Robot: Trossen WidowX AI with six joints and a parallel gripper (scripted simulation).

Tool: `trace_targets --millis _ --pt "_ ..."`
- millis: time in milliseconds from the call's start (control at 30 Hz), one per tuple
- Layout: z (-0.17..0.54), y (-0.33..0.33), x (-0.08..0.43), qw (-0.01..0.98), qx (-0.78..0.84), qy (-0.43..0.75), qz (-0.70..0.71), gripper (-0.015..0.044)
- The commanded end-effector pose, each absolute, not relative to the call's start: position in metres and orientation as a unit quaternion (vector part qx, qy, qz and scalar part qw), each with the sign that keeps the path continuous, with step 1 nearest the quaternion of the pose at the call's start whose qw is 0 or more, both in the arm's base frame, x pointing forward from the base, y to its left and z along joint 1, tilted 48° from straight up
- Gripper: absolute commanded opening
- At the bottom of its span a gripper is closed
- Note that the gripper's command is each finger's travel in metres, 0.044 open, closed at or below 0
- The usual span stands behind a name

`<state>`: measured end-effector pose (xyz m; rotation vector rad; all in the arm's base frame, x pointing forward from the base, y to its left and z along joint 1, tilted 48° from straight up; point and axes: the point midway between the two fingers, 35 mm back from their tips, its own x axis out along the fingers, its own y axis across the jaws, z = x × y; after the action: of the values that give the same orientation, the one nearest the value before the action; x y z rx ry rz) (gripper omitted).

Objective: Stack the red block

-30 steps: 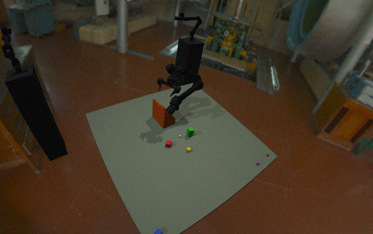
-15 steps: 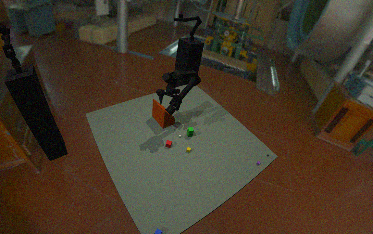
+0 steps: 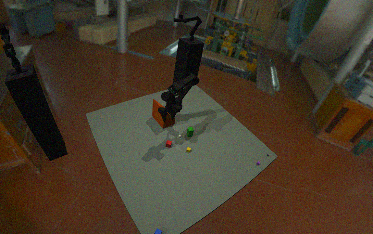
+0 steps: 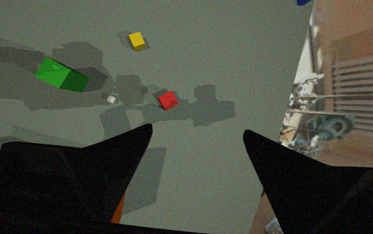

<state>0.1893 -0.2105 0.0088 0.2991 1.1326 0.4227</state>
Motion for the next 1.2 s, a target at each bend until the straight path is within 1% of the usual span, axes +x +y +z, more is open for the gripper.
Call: trace_targets --millis 0,300,500,767,1033,1167 --pt "-0.013 -0.192 0.205 0.794 0.116 0.531 0.271 0.0440" --pt "-0.058 -0.147 0.232 0.744 0.063 0.520 0.416 0.0440" --pt "-0.084 -0.118 0.240 0.707 0.036 0.505 0.494 0.0440" --pt "-0.082 -0.118 0.234 0.706 0.035 0.505 0.496 0.0440" --pt "-0.118 -0.079 0.234 0.706 0.036 0.504 0.496 0.0440" --pt "-0.122 -0.076 0.235 0.706 0.036 0.504 0.497 0.0440"
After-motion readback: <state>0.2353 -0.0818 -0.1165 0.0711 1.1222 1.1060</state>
